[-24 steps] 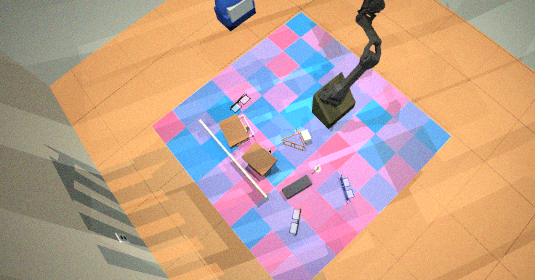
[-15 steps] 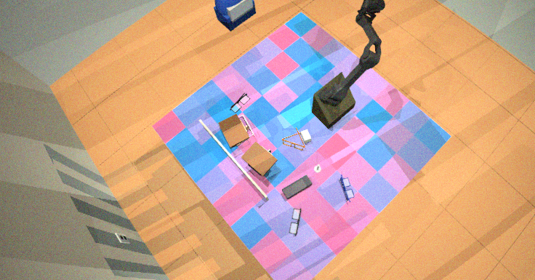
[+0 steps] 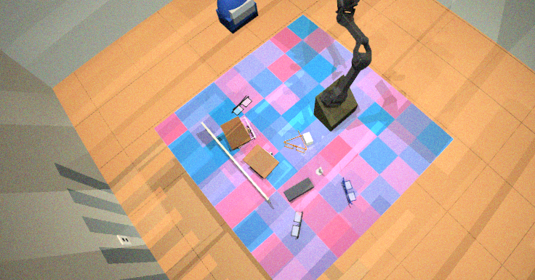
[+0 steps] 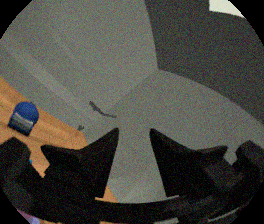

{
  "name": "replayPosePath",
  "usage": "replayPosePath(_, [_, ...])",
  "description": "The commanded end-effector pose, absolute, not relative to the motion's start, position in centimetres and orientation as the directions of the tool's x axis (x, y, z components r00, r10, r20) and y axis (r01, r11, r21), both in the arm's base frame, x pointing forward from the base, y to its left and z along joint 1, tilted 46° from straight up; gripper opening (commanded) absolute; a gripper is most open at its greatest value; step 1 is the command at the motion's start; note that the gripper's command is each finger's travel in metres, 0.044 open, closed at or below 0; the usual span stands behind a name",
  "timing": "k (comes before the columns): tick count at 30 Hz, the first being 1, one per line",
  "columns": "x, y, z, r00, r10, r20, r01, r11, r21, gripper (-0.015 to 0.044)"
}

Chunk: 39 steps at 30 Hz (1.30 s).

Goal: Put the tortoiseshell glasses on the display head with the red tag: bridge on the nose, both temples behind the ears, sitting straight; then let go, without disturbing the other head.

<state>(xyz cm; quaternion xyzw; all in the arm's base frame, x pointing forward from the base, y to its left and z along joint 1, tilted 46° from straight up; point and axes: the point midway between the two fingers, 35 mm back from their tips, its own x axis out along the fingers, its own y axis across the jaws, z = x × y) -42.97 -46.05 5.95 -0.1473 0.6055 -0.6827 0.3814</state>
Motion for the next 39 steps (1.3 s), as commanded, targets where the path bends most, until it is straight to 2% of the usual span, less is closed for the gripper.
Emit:
replayPosePath(1, [-38.0, -49.0, 4.9, -0.567, -0.758, -0.322, 0.447, 0.046, -0.893, 0.02])
replayPosePath(11, [-21.0, -55.1, 1.7, -0.222, -0.848, -0.481, 0.703, 0.203, -0.682, 0.02])
replayPosePath(21, [-5.3, -54.8, -1.2, 0.048, -0.784, -0.619, 0.792, 0.408, -0.455, 0.02])
replayPosePath(29, [7.6, -51.2, -2.9, 0.296, -0.644, -0.705, 0.809, 0.562, -0.173, 0.02])
replayPosePath(39, [22.3, -40.9, -4.5, 0.527, -0.322, -0.786, 0.729, 0.647, 0.223, 0.02])
